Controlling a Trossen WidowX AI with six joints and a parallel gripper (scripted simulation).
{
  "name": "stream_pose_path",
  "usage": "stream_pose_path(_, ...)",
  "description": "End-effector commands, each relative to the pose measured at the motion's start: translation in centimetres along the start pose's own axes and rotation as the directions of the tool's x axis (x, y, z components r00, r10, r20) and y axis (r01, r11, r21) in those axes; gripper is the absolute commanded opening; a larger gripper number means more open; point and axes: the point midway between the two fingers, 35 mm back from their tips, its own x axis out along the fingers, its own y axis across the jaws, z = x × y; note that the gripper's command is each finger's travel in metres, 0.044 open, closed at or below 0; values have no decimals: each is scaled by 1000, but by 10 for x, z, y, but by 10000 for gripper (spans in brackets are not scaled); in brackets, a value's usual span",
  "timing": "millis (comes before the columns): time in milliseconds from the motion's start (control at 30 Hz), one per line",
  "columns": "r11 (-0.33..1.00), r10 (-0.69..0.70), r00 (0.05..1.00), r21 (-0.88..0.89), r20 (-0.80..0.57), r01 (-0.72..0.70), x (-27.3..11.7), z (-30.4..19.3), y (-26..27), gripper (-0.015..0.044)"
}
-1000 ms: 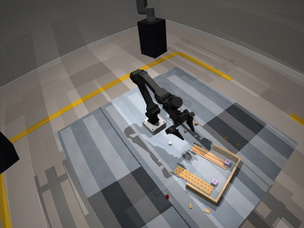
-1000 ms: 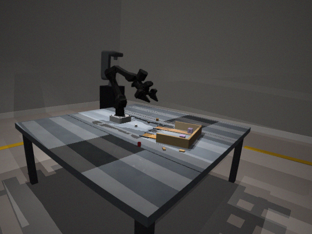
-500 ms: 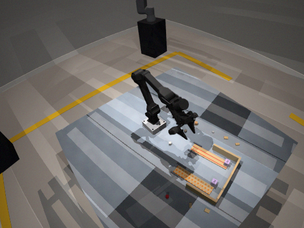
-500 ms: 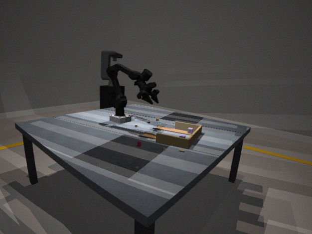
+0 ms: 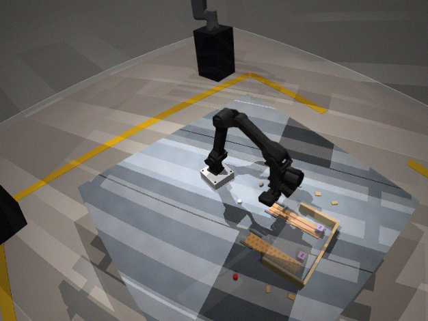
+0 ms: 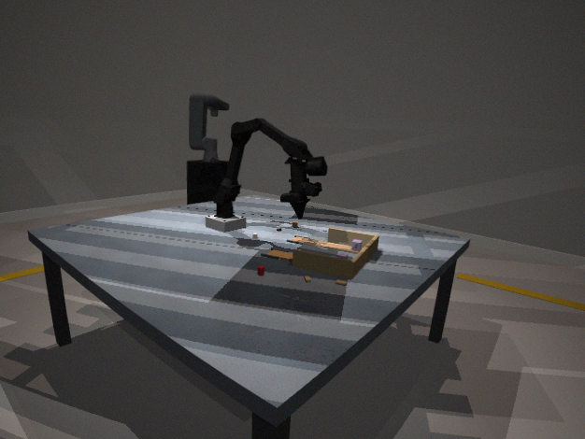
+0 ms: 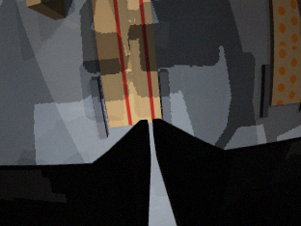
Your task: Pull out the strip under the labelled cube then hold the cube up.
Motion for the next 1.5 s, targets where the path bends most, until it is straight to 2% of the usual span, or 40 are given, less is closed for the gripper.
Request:
stream_pose_path(0, 999, 10, 994, -33, -110, -13, 13, 0, 8, 0)
stream_pose_path(1467, 999, 10, 994, -33, -110, -14, 78, -5, 12, 0)
